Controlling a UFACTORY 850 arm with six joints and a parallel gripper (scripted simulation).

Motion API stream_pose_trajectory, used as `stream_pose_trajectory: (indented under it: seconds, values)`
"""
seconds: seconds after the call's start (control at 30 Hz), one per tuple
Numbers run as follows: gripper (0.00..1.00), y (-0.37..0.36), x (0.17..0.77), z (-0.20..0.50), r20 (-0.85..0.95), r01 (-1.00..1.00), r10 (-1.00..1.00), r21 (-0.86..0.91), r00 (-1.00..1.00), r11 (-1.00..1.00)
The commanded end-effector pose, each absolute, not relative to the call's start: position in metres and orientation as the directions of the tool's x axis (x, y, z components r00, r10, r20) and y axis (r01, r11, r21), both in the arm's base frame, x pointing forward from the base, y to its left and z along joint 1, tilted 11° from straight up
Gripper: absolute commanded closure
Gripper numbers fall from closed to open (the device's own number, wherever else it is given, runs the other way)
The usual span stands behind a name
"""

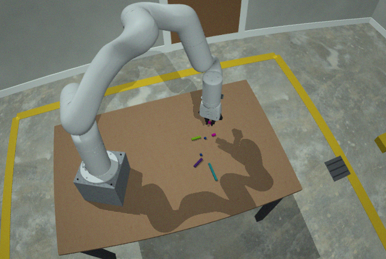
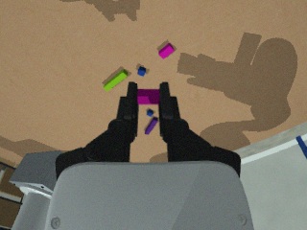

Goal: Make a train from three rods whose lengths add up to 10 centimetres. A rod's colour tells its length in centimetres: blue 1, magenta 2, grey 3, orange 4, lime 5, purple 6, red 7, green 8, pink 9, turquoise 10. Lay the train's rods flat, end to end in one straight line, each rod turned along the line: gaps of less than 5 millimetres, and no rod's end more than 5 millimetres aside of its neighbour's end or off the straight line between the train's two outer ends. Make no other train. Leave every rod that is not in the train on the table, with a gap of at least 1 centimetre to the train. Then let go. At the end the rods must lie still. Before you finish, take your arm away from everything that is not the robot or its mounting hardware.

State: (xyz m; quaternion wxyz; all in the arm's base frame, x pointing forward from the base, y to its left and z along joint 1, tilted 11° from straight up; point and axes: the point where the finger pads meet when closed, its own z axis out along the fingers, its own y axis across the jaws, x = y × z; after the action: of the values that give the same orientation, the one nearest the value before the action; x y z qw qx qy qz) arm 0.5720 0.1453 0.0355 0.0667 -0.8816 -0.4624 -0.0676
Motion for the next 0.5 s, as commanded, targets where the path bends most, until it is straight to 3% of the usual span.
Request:
stream_pose_trajectory:
  seconds: [0.0,0.47]
  values:
    - [0.85,0.104,0.577,0.029,0.173,0.745,0.727,-0.077,0.664,-0.662]
    - [0.85,-0.007,0.567,0.008,0.137,0.459,0.442,-0.135,0.886,-0.878]
